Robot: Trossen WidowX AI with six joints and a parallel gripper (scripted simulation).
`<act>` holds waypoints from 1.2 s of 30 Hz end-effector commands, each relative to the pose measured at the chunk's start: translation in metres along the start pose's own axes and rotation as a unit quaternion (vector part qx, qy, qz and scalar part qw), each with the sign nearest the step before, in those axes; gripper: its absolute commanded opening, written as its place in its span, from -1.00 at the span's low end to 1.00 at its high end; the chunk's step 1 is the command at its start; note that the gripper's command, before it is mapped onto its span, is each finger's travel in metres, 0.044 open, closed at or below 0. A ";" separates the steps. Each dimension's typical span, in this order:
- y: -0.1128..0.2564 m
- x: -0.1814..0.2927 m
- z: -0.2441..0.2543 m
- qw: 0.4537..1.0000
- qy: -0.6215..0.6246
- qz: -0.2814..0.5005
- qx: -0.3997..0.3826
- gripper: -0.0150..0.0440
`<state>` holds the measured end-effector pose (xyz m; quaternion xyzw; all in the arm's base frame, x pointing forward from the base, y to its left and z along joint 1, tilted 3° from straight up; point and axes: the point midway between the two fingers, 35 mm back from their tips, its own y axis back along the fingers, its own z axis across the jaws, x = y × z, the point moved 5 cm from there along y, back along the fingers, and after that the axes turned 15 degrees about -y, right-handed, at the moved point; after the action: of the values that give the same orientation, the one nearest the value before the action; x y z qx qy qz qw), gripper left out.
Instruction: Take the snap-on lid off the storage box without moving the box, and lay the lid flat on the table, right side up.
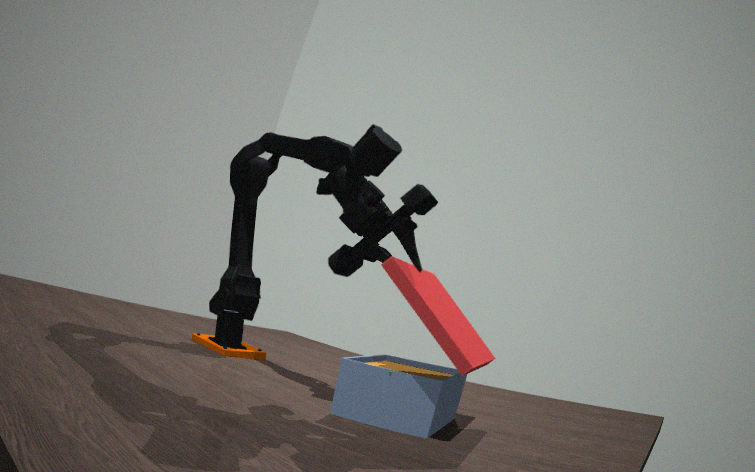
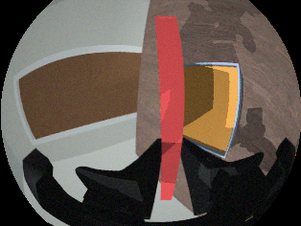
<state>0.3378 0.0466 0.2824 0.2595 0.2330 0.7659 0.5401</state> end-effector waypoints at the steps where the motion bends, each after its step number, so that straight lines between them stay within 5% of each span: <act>1: 0.006 0.002 0.009 1.000 0.000 -0.001 -0.008 -0.49; 36: 0.010 0.053 -0.014 1.000 -0.002 0.001 -0.007 -0.49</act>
<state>0.3116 0.0874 0.2794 0.2643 0.2366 0.7642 0.5386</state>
